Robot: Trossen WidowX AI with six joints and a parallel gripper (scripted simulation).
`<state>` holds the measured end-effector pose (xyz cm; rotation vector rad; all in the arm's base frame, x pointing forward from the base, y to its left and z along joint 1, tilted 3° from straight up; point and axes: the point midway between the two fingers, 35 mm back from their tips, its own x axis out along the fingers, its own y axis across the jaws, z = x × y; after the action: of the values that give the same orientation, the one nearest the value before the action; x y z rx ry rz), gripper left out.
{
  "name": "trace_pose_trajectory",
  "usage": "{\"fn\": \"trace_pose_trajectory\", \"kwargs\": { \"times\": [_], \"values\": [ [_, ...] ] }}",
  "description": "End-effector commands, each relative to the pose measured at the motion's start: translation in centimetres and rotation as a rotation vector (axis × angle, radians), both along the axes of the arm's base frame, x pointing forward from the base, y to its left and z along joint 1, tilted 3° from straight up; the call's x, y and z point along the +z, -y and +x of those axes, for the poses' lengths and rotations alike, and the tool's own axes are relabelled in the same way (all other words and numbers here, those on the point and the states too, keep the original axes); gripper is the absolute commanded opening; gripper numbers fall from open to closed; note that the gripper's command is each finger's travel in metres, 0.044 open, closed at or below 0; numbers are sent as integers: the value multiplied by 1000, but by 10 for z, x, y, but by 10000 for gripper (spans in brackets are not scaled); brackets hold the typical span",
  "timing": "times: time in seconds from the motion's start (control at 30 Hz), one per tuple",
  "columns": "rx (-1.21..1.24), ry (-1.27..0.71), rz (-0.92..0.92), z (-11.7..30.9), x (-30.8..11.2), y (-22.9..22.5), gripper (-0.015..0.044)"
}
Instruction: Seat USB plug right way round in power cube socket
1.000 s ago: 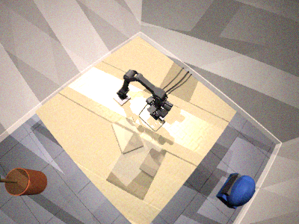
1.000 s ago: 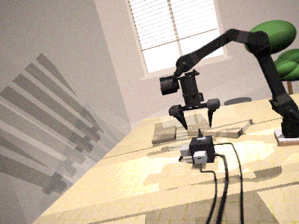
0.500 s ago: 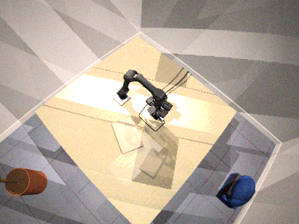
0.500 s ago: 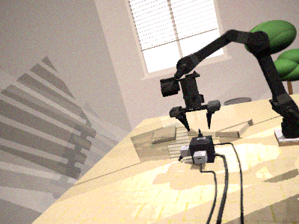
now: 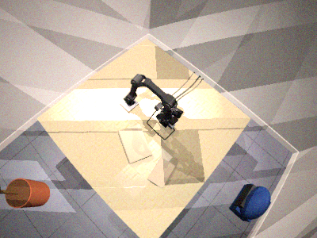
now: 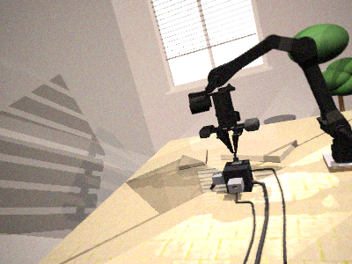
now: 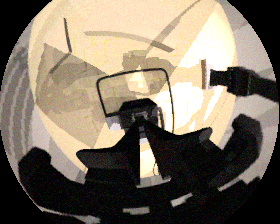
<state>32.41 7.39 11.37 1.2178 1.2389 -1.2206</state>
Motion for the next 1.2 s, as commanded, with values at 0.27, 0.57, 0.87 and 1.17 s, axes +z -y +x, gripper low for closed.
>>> {"fn": "trace_pose_trajectory", "kwargs": {
  "times": [0.27,0.57,0.87,1.17],
  "values": [
    [0,0,0,0,0,0,0],
    [0,0,0,0,2,0,0],
    [0,0,0,0,8,0,0],
    [0,0,0,0,14,0,0]
  ]
}}
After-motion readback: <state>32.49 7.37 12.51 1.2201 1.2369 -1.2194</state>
